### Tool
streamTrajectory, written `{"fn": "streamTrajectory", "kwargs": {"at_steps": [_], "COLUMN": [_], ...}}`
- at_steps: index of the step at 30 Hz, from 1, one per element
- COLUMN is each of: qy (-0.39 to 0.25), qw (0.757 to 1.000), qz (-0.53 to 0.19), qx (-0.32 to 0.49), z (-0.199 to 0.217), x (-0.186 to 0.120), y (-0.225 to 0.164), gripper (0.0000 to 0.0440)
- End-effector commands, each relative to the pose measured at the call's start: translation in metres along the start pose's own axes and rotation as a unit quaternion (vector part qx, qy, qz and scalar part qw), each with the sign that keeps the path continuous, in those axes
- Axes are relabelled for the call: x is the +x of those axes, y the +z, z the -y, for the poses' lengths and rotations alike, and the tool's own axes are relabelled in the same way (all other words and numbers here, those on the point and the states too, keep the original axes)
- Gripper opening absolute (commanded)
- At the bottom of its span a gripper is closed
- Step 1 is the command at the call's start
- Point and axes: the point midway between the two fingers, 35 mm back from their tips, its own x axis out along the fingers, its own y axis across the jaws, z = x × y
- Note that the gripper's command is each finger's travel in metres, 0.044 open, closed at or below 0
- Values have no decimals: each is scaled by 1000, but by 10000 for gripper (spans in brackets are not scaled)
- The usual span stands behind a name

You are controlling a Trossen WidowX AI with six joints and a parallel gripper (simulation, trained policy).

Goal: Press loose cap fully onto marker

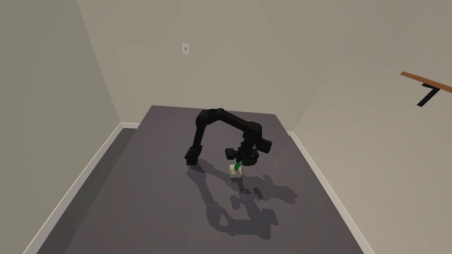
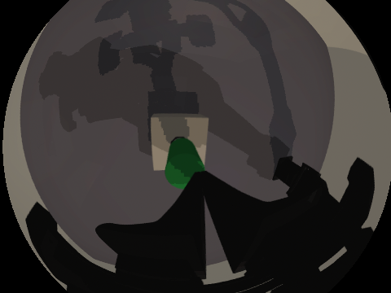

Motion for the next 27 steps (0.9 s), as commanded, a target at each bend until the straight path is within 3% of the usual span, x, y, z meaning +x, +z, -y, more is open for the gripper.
{"fn": "streamTrajectory", "kwargs": {"at_steps": [1, 16, 27], "qy": [-8, -16, -14], "qw": [1000, 999, 997], "qz": [-9, -30, -50], "qx": [-10, -34, -52], "z": [-2, 15, 42], "x": [15, 13, -8], "y": [-1, -12, -20], "gripper": [0, 28, 29]}}
